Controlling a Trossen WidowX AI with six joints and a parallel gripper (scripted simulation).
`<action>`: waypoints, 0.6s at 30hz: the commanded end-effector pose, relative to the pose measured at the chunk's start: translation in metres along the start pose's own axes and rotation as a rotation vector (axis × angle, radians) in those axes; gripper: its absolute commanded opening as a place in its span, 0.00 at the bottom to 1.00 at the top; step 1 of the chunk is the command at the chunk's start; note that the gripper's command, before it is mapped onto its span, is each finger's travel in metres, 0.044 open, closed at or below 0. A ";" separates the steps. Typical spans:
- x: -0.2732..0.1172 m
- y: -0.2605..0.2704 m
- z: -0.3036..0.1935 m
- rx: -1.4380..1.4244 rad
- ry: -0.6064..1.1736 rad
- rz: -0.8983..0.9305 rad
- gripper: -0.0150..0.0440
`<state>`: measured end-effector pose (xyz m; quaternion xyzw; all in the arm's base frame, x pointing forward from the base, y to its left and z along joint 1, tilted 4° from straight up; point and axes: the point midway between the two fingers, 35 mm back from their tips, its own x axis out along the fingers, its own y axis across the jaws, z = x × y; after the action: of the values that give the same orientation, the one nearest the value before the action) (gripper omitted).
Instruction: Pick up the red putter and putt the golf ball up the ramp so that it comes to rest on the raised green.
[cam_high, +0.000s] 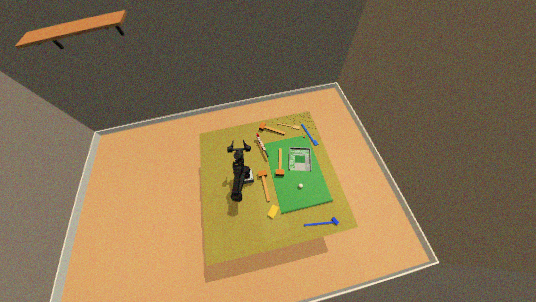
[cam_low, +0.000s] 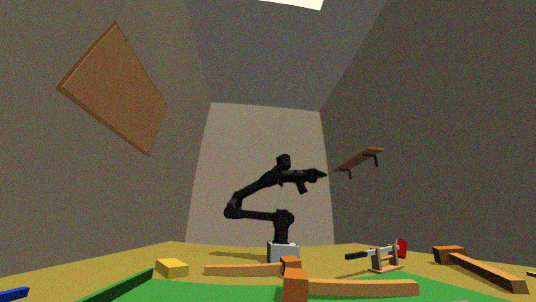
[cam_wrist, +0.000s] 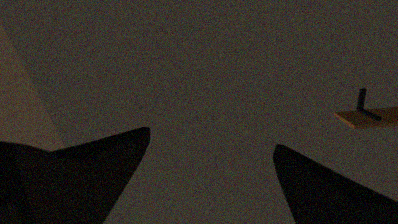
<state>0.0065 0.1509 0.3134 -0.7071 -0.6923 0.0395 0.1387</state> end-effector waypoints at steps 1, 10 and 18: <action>0.001 0.001 0.000 0.011 -0.006 0.006 0.98; 0.046 0.068 0.031 0.565 -0.239 0.350 1.00; 0.063 0.142 0.066 1.071 -0.322 0.747 1.00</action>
<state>0.1017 0.2168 0.2419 -0.7331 -0.4066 0.4595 0.2933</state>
